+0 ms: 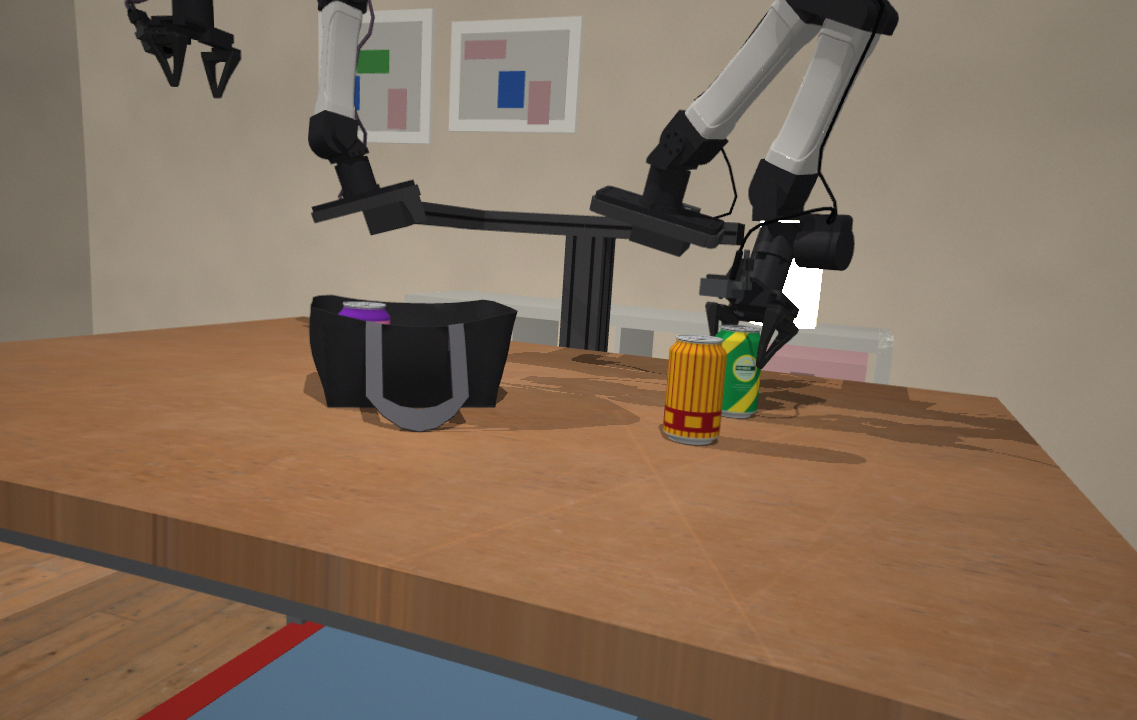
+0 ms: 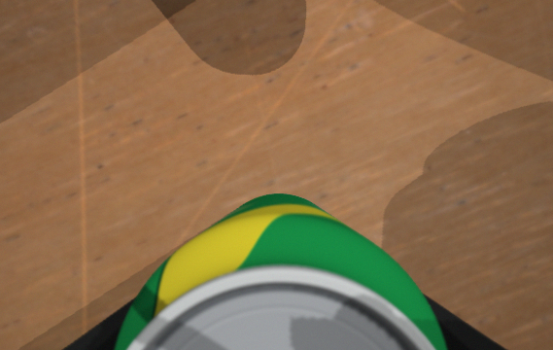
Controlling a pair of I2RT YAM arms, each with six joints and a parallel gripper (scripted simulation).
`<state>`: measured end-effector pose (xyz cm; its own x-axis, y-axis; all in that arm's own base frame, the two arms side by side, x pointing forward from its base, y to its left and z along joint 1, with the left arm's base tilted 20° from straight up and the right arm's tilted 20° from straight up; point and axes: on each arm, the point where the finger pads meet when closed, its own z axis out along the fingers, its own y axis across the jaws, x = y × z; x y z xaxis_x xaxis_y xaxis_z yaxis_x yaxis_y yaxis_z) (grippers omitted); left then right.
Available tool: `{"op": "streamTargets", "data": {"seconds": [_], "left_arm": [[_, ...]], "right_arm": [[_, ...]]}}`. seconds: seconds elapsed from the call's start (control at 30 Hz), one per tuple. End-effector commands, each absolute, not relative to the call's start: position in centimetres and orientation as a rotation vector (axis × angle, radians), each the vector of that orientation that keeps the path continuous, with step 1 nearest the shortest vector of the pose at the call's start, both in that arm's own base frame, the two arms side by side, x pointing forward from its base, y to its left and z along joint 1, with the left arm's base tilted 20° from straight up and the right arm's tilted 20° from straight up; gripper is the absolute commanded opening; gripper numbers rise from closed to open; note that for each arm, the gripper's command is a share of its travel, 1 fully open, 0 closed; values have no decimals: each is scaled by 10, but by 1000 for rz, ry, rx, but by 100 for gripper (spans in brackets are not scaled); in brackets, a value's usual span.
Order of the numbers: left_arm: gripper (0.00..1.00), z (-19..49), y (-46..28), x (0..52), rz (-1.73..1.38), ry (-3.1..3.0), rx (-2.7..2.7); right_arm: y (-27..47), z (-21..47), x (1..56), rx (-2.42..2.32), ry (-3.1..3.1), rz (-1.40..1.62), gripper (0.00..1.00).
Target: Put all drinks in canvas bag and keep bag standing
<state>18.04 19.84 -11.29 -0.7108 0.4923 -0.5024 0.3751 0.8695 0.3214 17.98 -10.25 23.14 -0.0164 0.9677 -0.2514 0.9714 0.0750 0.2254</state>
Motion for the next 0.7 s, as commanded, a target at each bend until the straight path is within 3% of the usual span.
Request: {"op": "streamTargets", "data": {"seconds": [0.0,0.67], "left_arm": [[74,-104,212,183,330,2429,620],[70,-105,211,183,328,2429,620]], "right_arm": [[-103,238,183,1905,1997,-9,86],[-103,238,183,1905,1997,-9,86]]}}
